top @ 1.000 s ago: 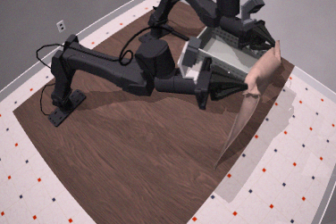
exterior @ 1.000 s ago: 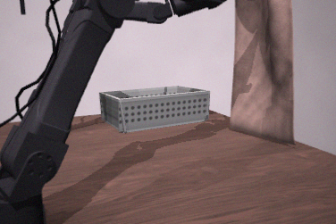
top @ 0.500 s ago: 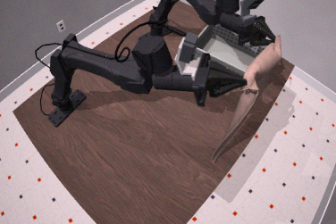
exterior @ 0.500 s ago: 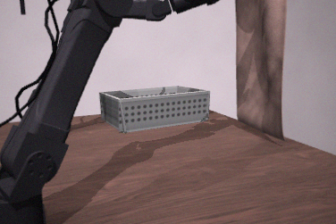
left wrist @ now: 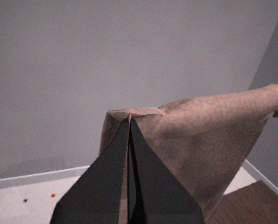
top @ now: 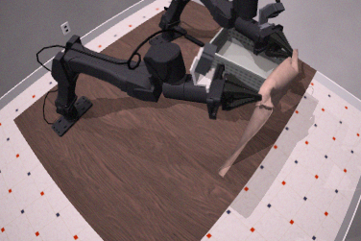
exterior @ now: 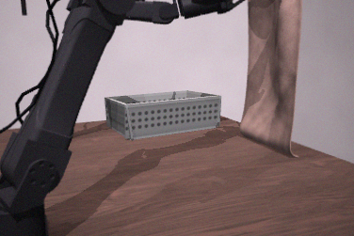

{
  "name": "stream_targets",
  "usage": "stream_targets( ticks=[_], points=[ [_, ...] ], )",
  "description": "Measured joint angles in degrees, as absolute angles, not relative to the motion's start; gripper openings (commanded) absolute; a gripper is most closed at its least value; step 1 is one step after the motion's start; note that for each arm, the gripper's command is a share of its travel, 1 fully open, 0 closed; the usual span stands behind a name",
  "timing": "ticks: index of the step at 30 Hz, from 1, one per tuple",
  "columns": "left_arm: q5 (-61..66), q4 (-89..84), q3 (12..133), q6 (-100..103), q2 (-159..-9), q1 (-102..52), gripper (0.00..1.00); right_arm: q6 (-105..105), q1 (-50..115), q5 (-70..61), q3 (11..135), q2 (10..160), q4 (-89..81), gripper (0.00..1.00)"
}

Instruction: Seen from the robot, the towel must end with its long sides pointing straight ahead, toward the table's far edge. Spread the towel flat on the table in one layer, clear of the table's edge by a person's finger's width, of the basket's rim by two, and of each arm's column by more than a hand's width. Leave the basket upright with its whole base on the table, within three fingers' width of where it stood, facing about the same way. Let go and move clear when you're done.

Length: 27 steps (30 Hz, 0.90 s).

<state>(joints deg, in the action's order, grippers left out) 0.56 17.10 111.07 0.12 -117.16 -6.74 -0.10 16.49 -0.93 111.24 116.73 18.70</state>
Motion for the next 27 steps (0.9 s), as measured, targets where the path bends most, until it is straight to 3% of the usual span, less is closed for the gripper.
stream_targets(
  ticks=[27],
  points=[
    [0.56,17.06,111.09,0.12,-117.16,-6.72,0.00,-0.10,16.49,-0.93,111.24,116.73,18.15,0.00]
  ],
)
